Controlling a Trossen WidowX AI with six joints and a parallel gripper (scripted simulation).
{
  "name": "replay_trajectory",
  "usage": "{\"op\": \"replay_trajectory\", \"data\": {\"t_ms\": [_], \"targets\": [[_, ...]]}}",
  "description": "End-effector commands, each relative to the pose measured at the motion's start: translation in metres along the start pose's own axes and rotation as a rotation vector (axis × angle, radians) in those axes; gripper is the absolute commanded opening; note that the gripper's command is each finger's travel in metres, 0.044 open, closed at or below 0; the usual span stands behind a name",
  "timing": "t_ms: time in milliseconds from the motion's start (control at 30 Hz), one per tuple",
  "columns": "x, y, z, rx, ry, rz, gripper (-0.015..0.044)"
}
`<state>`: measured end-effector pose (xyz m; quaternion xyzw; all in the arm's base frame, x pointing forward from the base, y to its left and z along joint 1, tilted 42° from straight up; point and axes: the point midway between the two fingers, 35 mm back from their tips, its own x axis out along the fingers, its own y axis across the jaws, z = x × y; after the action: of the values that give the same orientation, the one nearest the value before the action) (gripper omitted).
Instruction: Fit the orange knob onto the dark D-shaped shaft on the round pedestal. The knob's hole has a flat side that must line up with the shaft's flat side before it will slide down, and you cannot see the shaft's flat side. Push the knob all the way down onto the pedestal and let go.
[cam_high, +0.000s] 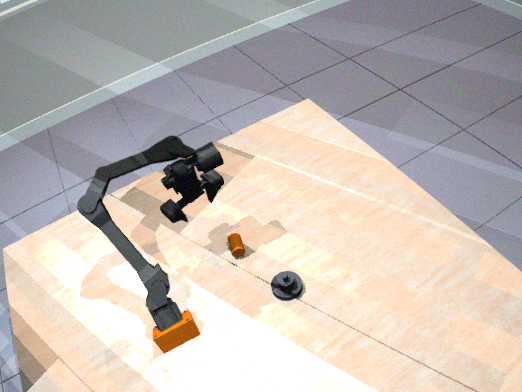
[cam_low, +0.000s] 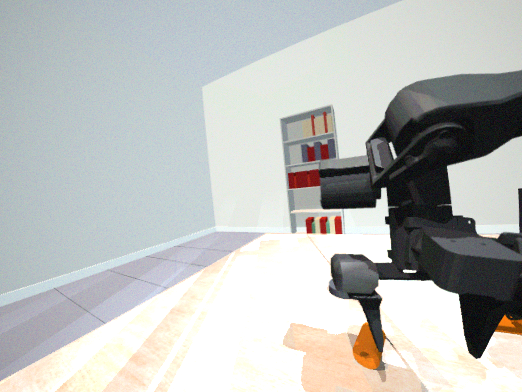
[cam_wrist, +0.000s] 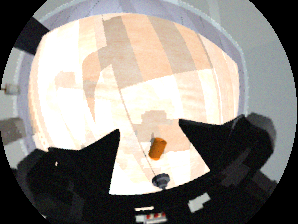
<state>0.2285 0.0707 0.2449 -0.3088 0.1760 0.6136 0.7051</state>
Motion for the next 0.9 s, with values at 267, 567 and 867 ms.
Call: {"op": "replay_trajectory", "data": {"t_ms": [267,567,867], "targets": [[-0.080,-0.018,-0.108,0.561,0.067,-0.236,0.0440],[0.001,-0.021,-0.124,0.491,-0.001,-0.062,0.0440],[0.034,-0.018,-0.128,0.481,-0.011,-0.035,0.0440]]}}
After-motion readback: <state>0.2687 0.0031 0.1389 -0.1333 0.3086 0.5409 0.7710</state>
